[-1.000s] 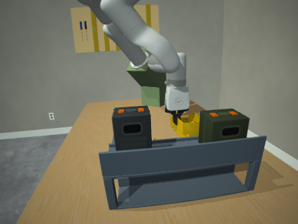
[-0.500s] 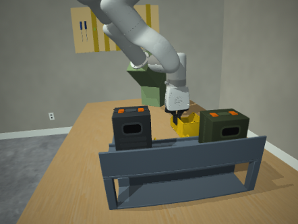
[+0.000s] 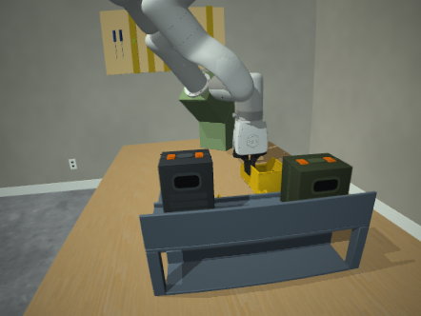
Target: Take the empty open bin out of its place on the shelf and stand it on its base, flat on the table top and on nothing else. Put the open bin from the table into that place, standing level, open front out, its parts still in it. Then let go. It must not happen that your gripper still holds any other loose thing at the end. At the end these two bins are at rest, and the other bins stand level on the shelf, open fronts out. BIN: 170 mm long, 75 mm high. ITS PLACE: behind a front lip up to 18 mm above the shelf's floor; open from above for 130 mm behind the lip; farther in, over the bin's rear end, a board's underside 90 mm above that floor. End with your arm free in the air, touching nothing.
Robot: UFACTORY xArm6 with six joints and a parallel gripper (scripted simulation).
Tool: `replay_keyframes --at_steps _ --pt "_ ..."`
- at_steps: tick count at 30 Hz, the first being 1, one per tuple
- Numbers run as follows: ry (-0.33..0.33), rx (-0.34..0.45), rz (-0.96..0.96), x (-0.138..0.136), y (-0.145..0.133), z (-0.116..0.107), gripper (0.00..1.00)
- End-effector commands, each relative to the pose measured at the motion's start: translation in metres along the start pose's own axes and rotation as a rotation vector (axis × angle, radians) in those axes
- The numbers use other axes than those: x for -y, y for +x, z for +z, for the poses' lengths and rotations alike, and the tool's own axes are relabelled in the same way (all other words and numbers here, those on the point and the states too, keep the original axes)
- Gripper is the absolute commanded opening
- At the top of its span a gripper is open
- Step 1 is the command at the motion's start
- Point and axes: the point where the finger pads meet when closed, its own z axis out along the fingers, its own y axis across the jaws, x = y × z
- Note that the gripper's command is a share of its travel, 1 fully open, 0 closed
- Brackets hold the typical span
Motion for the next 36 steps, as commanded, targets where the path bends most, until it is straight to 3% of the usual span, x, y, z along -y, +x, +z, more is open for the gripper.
replay_keyframes --at_steps 1,26,36 --pt "-0.002 0.002 0.0 -0.001 -0.001 -0.006 0.0" --pt "-0.002 0.002 0.0 0.0 -0.001 -0.069 0.0" --pt "-0.002 0.002 0.0 0.0 -0.001 -0.081 0.0"
